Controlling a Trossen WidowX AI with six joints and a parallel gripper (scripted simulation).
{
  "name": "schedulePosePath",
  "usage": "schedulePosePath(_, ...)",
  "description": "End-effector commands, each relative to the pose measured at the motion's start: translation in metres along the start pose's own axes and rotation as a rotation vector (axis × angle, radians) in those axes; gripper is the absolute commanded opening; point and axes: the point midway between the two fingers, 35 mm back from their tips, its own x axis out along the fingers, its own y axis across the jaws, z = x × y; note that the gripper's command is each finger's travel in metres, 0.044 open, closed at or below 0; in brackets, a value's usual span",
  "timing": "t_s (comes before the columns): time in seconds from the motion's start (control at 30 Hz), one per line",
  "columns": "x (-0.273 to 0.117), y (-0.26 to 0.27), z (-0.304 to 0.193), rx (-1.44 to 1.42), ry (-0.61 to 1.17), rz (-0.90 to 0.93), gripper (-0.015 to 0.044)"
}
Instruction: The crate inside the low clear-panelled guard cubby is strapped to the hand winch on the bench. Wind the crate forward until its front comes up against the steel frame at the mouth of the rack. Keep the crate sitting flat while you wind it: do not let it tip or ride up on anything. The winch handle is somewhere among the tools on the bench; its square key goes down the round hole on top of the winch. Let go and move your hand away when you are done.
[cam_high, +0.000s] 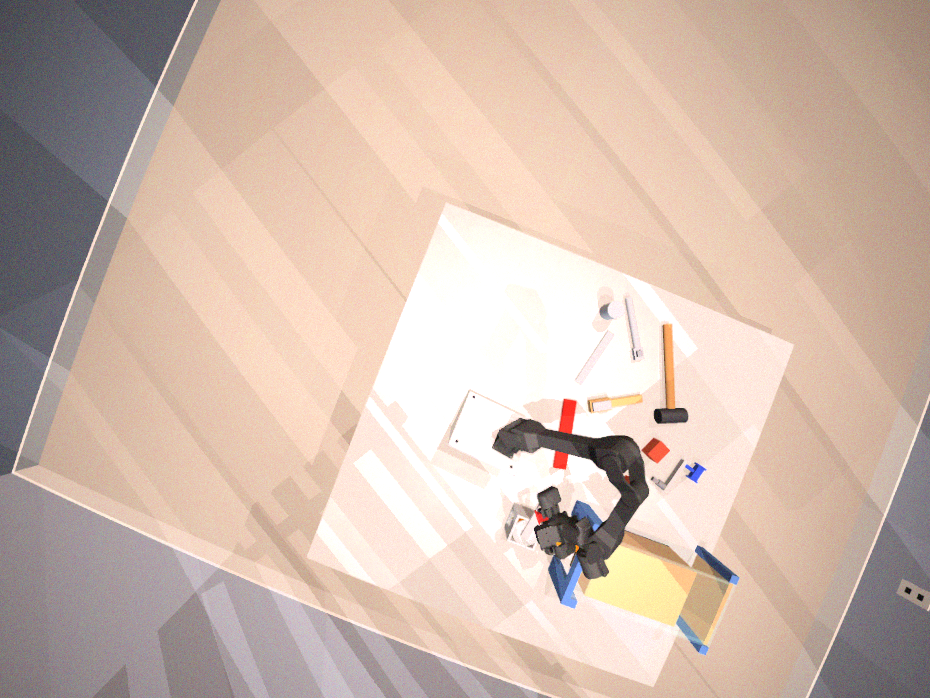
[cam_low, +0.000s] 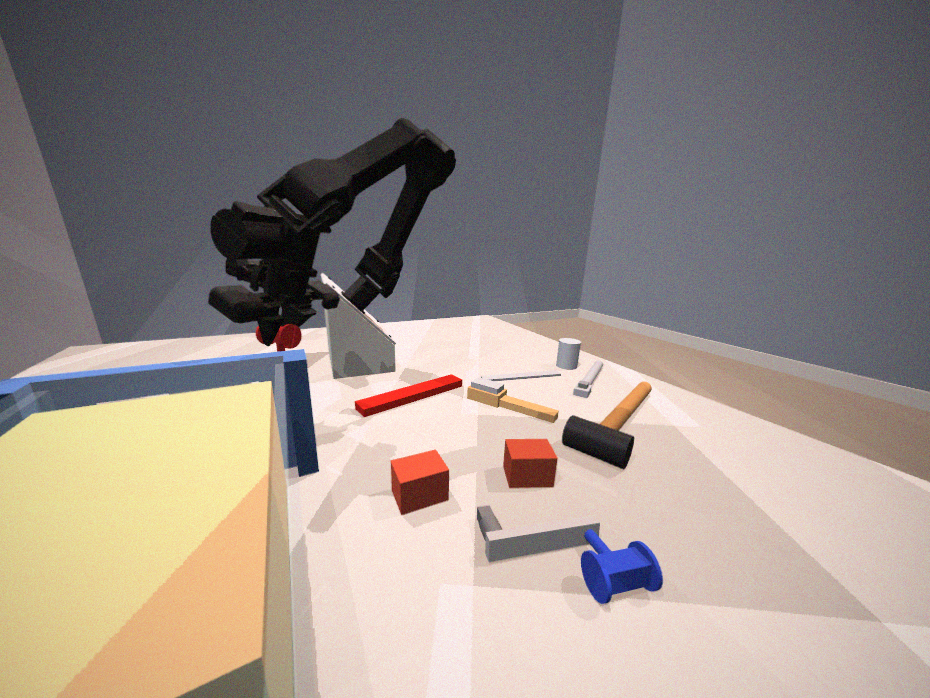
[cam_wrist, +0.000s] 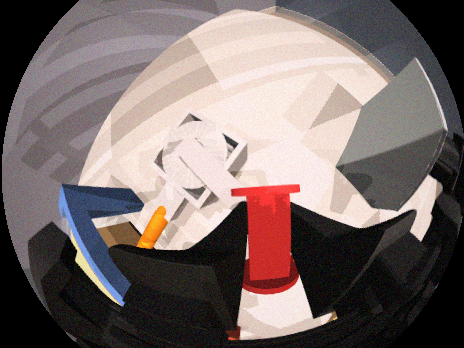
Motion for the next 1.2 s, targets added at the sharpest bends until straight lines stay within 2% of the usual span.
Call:
schedulePosePath(0.0,0.009,-0.015,0.018,0.028,-0.034,-0.045,0.0000)
schedulePosePath(1.17,0.023,-0.027,0.053,0.029,-0.036,-0.045,0.0000)
